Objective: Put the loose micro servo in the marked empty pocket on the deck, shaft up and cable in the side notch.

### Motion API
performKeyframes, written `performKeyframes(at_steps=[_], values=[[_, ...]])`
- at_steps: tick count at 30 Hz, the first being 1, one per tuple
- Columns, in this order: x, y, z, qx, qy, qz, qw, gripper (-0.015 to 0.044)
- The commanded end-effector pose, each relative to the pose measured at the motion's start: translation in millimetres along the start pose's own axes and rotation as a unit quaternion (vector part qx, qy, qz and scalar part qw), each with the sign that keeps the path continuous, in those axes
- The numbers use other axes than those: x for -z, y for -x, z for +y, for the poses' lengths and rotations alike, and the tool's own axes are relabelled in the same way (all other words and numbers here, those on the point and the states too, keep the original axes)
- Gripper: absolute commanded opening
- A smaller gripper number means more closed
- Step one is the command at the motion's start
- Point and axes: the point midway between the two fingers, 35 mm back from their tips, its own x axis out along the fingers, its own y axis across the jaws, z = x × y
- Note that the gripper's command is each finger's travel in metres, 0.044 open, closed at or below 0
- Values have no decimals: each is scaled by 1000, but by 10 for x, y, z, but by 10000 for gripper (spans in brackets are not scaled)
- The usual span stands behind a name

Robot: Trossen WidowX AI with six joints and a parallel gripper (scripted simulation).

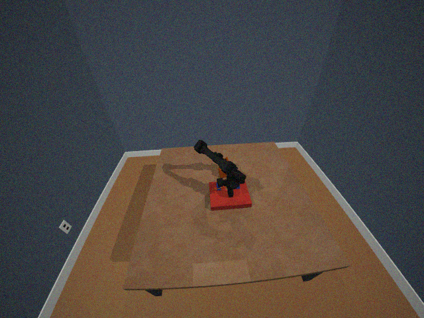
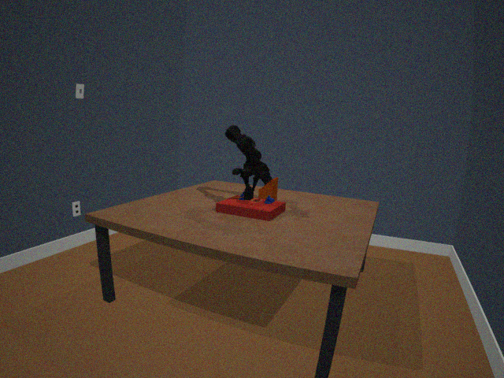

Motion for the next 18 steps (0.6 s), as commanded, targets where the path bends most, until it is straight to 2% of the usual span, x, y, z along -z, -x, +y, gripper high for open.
performKeyframes(at_steps=[1, 8, 18], values=[[-14, 14, 11, -3, -38, -2, 999, 0], [52, 14, 17, -3, -38, -2, 999, 0], [475, 13, 54, -4, -37, -1, 999, 0]])
